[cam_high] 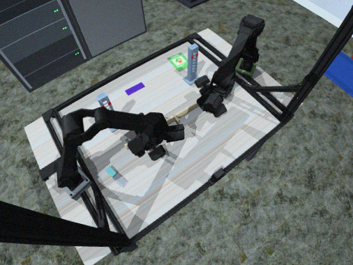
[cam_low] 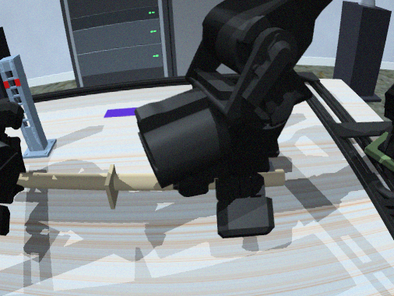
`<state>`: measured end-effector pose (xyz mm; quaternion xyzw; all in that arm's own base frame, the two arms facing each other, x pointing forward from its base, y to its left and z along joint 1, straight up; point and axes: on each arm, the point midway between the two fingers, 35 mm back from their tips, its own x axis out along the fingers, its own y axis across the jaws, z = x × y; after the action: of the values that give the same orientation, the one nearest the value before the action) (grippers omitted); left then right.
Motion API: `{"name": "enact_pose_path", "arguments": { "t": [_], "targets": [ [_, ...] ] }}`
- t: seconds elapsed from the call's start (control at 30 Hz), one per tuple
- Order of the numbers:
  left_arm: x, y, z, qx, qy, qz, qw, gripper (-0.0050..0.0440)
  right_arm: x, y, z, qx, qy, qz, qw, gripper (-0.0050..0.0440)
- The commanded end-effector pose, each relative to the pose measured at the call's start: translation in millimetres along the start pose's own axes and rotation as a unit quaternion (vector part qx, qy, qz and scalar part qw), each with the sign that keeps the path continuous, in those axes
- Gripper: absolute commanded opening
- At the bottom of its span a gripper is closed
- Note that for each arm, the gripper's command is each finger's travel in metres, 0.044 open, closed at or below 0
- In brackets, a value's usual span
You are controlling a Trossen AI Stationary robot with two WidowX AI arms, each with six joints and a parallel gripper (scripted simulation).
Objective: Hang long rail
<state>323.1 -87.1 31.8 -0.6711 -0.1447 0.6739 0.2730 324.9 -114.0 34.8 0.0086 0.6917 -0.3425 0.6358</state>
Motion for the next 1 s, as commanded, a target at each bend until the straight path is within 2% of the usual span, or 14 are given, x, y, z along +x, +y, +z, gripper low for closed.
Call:
{"name": "enact_pose_path", "arguments": {
  "t": [0.0, 0.53, 0.6, 0.67, 0.97],
  "targets": [
    [0.7, 0.2, -3.4, 0.006, -0.012, -0.002, 1.000, 0.0000, 9.5, 4.6, -3.0, 0.007, -0.012, -0.002, 1.000, 0.0000],
    [1.4, 0.7, -3.7, 0.012, -0.020, -0.002, 1.000, 0.0000, 15.7, 8.7, -1.6, 0.011, -0.020, -0.002, 1.000, 0.0000],
    [1.4, 0.7, -3.7, 0.012, -0.020, -0.002, 1.000, 0.0000, 15.7, 8.7, -1.6, 0.011, -0.020, -0.002, 1.000, 0.0048],
    [1.4, 0.7, -3.7, 0.012, -0.020, -0.002, 1.000, 0.0000, 15.7, 8.7, -1.6, 0.011, -0.020, -0.002, 1.000, 0.0048],
    [1.2, 1.8, -2.7, 0.012, -0.020, -0.002, 1.000, 0.0000, 14.5, 8.3, -2.1, 0.011, -0.020, -0.002, 1.000, 0.0264]
  ]
}}
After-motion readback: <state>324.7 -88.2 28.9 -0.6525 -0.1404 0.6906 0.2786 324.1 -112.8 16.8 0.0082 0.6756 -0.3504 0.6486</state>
